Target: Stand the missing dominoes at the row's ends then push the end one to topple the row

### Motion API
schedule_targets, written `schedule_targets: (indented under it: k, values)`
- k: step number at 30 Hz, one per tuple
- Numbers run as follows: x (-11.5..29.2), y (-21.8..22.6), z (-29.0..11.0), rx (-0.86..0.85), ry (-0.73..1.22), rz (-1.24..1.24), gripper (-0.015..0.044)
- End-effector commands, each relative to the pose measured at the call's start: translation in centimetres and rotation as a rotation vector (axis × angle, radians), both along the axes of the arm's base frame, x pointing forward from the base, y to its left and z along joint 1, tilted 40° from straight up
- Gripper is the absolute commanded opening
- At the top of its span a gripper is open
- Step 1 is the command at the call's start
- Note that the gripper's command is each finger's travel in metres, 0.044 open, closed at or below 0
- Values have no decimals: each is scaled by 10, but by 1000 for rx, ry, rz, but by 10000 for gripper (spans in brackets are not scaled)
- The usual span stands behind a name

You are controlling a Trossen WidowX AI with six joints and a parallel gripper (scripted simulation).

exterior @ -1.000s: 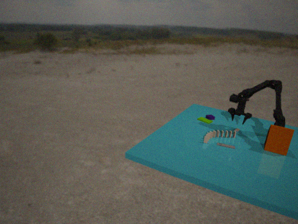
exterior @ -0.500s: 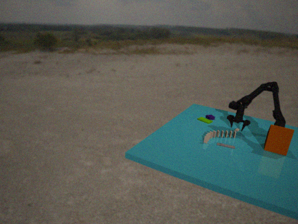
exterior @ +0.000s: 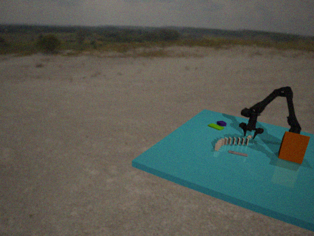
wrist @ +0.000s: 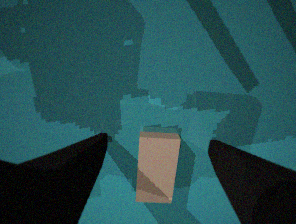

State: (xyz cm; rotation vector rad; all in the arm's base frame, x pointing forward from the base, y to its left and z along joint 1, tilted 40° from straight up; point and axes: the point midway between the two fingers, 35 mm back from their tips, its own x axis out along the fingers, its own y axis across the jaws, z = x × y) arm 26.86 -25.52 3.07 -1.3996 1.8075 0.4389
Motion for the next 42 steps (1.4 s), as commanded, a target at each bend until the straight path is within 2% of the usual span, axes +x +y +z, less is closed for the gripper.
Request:
schedule_targets:
  k: [1, 7, 17, 28, 30, 35, 37, 42]
  values:
    - [0, 1, -1, 5, 3, 4, 256]
    - [0, 1, -1, 5, 3, 4, 107]
    - [0, 3, 1, 5, 3, 4, 107]
    - [1, 111, 108, 15, 21, 27, 107]
    - [1, 114, 111, 23, 86, 103, 107]
    - [1, 115, 112, 24, 94, 113, 107]
    - [-5, 110, 116, 20, 39, 48, 107]
    - [-55, 86, 141, -24, -371, -440, 107]
